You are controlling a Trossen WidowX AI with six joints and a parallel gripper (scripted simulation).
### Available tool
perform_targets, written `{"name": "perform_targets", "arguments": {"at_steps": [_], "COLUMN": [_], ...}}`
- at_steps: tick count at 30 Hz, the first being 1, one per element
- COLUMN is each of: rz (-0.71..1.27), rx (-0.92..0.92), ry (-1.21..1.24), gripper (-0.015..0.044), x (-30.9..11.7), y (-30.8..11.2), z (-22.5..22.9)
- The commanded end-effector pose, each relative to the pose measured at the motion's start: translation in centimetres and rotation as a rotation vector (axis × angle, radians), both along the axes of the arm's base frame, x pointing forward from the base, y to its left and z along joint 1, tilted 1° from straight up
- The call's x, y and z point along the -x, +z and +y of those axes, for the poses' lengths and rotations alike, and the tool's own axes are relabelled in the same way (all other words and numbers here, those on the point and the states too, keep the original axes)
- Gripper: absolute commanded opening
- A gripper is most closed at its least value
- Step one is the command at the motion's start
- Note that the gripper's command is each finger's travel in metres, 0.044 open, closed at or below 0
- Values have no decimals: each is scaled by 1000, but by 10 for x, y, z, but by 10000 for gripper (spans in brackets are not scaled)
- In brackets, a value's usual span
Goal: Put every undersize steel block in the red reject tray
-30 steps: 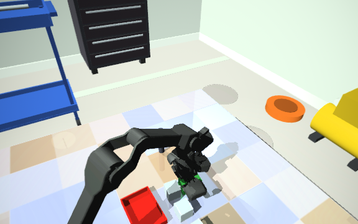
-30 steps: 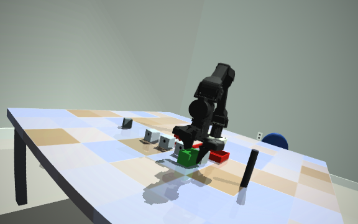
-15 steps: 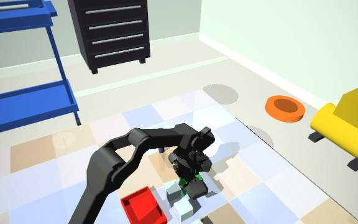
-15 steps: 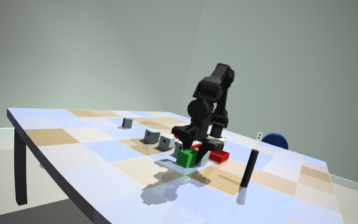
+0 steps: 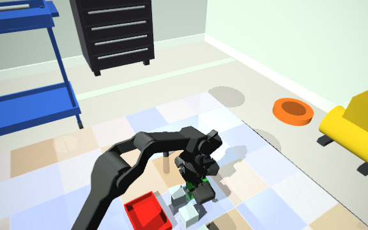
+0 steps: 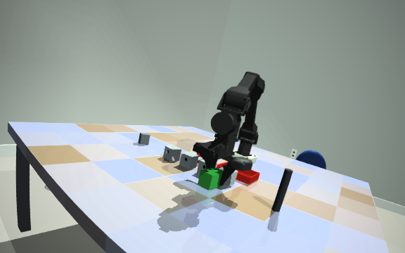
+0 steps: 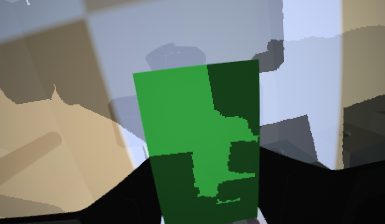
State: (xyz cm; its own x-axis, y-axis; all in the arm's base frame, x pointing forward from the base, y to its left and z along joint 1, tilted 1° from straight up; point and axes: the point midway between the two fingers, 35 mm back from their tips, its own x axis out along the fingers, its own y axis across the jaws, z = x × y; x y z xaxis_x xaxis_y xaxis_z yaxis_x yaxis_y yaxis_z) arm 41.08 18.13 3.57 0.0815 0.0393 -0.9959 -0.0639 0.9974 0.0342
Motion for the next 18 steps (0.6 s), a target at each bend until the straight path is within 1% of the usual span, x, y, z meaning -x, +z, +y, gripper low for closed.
{"name": "perform_targets", "arguments": {"at_steps": [1,18], "rz": [-12,-15], "rx": [-1,-1], "ry": [5,5], "gripper": [0,0], "x": [-4,-9], "y": [4,4], "z": [0,1]}}
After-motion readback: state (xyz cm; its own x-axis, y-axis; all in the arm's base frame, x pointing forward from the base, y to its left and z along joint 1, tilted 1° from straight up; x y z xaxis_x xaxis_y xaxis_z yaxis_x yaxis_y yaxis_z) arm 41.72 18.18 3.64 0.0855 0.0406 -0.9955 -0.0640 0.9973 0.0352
